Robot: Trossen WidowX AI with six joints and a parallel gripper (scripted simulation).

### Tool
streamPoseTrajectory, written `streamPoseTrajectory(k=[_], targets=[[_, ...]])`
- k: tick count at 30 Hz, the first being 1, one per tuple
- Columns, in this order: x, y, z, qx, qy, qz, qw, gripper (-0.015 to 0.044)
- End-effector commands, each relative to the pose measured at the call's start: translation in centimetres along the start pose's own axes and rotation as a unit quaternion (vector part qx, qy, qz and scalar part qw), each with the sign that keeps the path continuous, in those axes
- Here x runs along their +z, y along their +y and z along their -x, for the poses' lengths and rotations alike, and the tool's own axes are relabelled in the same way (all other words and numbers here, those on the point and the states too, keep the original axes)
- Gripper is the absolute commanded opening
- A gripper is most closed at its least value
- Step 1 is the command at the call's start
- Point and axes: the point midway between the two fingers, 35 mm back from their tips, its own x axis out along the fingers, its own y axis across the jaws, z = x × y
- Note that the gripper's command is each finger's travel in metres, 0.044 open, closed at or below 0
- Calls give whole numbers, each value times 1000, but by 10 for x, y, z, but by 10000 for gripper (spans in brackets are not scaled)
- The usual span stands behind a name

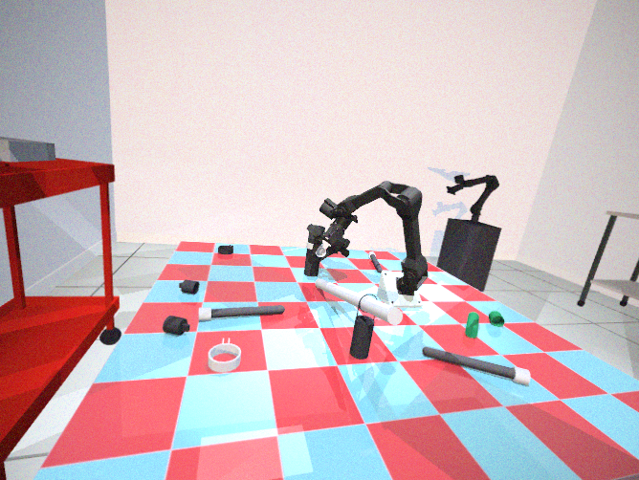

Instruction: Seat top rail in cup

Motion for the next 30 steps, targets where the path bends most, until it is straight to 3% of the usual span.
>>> streamPoseTrajectory(k=[1, 2, 19, 30], targets=[[0, 0, 0, 0, 0, 0, 1000, 0], [0, 0, 0, 0, 0, 0, 1000, 0], [17, -10, 15, 0, 1, -2, 1000, 440], [40, -22, 35, -2, 2, -33, 999, 440]])
